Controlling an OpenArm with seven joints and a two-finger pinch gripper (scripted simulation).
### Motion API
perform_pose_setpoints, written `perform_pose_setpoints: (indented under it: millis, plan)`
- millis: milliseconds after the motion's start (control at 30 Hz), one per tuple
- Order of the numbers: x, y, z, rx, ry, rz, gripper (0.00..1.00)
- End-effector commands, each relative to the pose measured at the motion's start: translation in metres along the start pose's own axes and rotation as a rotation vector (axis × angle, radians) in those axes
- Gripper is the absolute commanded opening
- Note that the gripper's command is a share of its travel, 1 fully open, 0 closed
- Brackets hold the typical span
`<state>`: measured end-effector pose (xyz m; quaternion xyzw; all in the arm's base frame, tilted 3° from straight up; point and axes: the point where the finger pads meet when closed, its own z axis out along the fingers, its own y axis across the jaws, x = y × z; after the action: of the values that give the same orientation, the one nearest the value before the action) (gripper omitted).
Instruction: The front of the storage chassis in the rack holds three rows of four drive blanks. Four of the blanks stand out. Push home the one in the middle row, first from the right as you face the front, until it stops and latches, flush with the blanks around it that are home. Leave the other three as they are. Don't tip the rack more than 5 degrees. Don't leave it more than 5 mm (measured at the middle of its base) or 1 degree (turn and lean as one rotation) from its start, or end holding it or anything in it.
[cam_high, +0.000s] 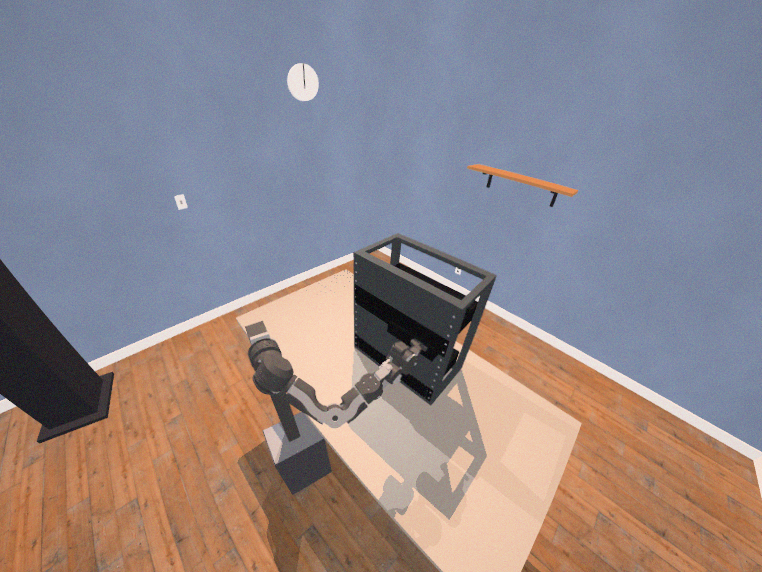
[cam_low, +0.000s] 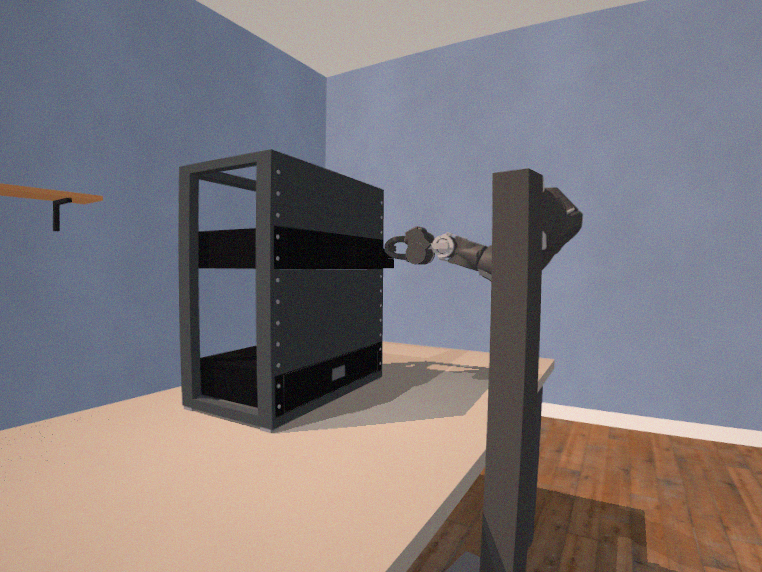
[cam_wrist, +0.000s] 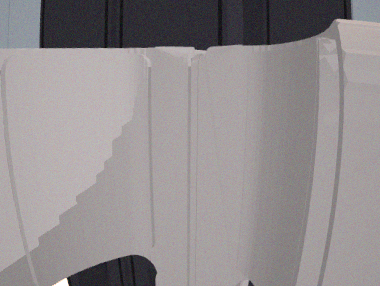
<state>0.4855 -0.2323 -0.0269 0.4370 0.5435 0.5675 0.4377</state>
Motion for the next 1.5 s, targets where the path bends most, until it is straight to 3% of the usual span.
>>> perform_pose_setpoints:
  millis: [0, 900, 1100, 1467]
  plan:
    - [0.002, 0.002, 0.001, -0.007, 0.006, -0.002, 0.0]
    - [0.002, 0.005, 0.001, -0.005, 0.004, -0.001, 0.0]
    - [0.001, 0.003, 0.011, -0.005, 0.004, 0.0, 0.0]
    - [0.001, 0.003, 0.011, -0.005, 0.004, 0.0, 0.0]
